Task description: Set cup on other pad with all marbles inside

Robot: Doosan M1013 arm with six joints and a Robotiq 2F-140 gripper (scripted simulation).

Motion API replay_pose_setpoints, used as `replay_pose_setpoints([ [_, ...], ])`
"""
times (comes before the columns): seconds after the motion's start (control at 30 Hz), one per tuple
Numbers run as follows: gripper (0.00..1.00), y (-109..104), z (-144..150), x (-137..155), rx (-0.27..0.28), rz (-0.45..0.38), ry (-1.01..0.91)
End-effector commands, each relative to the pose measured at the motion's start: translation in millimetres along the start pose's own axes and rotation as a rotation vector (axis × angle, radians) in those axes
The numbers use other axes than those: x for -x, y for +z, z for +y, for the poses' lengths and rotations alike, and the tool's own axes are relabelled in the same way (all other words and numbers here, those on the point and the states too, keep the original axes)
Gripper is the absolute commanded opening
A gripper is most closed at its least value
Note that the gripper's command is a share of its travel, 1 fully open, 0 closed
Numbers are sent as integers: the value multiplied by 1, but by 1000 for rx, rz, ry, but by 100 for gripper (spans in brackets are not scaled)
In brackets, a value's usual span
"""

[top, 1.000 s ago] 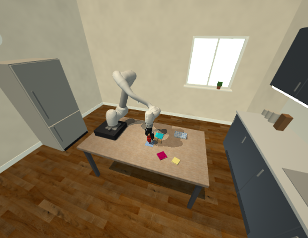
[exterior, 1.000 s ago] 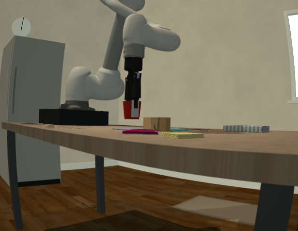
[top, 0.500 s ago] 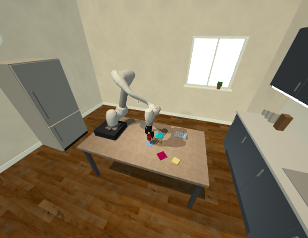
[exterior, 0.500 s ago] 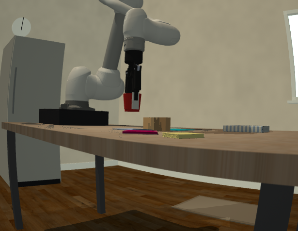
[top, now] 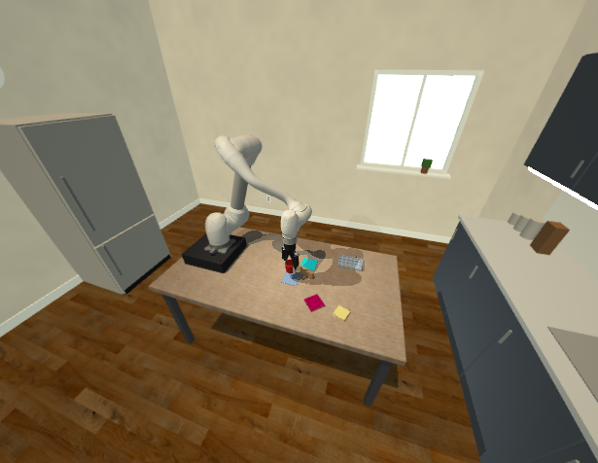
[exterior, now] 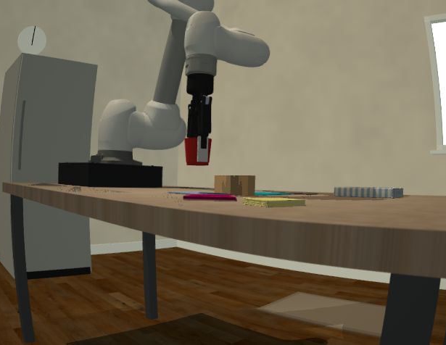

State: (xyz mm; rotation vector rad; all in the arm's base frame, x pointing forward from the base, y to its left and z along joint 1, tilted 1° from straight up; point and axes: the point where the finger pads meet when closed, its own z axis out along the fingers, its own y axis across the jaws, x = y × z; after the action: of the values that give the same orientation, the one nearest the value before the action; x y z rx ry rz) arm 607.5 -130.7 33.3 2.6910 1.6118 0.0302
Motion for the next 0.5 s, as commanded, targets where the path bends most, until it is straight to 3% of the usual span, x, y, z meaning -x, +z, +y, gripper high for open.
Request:
replay_pose_setpoints([
  [0.0, 49, 0, 0, 0, 0, 0, 0],
  [0.47, 49, 0, 0, -14, 0, 0, 0],
])
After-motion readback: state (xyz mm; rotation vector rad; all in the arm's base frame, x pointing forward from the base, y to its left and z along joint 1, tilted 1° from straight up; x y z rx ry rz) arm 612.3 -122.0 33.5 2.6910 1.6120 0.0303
